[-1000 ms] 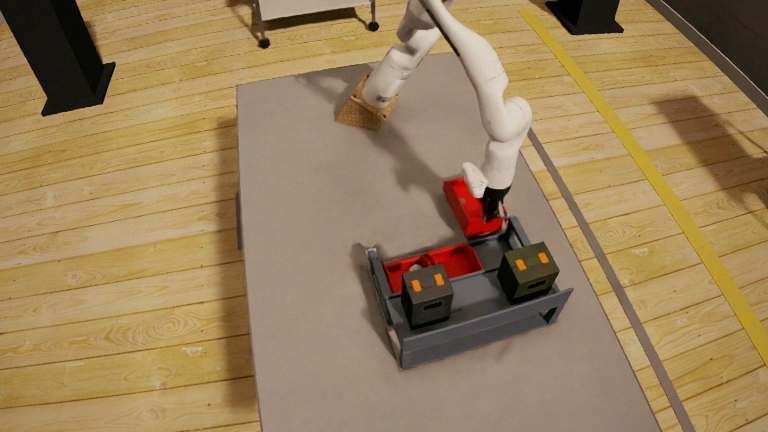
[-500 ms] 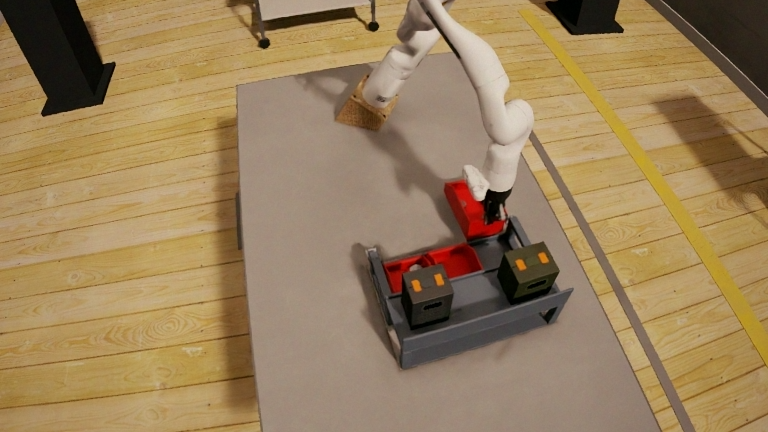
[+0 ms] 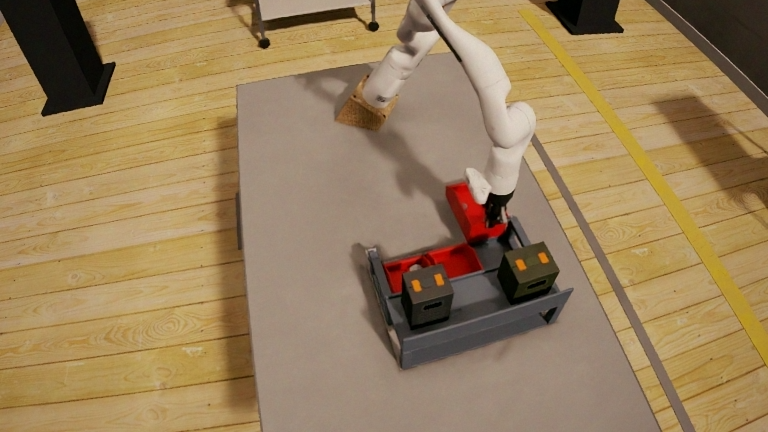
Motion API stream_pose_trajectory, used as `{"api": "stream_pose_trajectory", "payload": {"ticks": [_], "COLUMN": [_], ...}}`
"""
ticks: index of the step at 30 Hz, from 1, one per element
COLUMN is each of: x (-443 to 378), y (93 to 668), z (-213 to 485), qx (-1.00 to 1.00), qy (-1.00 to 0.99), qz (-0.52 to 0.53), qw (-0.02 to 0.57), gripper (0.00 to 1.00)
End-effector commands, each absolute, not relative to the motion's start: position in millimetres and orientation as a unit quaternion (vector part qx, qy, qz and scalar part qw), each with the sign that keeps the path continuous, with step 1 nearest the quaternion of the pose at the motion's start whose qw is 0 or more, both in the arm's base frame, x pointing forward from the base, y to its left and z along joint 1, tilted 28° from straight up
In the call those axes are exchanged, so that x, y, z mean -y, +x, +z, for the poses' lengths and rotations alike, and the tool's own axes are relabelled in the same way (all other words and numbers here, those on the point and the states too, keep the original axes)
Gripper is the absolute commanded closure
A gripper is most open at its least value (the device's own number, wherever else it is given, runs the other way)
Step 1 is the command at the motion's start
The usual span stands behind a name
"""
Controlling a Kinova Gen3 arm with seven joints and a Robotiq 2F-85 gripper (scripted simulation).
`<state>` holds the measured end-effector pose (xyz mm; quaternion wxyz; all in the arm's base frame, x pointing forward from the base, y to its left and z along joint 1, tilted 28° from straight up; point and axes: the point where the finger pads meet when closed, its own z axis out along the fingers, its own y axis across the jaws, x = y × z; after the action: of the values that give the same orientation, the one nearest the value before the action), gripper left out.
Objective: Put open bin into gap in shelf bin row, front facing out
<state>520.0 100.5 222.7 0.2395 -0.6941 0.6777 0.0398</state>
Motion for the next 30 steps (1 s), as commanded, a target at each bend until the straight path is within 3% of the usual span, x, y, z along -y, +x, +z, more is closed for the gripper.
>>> {"api": "stream_pose_trajectory", "payload": {"ticks": [1,30], "x": [-100,-99], "y": [521,539], "z": [224,230], "qx": [-0.678,-0.678], "qy": [-0.694,-0.694], "qz": [0.039,0.039], "qw": [0.24,0.24], "gripper": [0.9,0.9]}}
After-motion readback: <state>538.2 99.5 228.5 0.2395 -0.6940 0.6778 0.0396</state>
